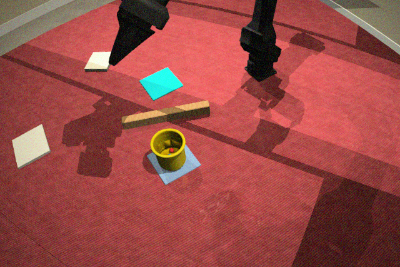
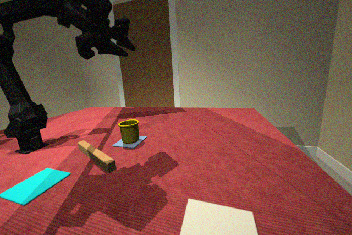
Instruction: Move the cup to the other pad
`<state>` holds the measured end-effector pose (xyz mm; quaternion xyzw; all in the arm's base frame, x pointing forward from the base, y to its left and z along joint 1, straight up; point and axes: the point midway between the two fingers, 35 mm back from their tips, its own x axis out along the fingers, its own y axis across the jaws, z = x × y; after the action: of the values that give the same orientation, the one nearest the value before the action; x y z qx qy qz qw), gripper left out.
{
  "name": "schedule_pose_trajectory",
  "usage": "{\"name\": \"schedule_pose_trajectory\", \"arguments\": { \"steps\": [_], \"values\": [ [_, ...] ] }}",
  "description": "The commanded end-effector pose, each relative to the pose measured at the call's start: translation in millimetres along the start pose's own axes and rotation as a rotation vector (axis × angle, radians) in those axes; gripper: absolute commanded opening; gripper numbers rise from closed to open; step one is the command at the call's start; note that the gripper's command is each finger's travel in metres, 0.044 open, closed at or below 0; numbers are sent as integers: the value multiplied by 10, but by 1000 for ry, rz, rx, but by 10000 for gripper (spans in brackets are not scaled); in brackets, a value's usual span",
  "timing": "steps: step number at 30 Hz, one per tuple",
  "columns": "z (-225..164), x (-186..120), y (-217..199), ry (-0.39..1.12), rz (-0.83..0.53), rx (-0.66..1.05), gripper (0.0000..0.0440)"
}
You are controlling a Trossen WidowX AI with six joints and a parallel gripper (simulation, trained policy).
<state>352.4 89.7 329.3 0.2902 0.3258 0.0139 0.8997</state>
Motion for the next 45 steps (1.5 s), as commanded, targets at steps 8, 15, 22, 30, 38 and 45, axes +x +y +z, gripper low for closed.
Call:
{"name": "schedule_pose_trajectory", "arguments": {
  "steps": [8, 15, 22, 30, 38, 45],
  "values": [
    [-111, 63, 78, 112, -62, 138, 170],
    [-218, 140, 73, 186, -132, 219, 159],
    [-351, 249, -7, 253, -224, 276, 158],
    [-538, 380, -161, 328, -347, 313, 161],
    [-741, 490, -337, 404, -477, 327, 169],
    [-924, 560, -495, 471, -594, 328, 180]
  ]
}}
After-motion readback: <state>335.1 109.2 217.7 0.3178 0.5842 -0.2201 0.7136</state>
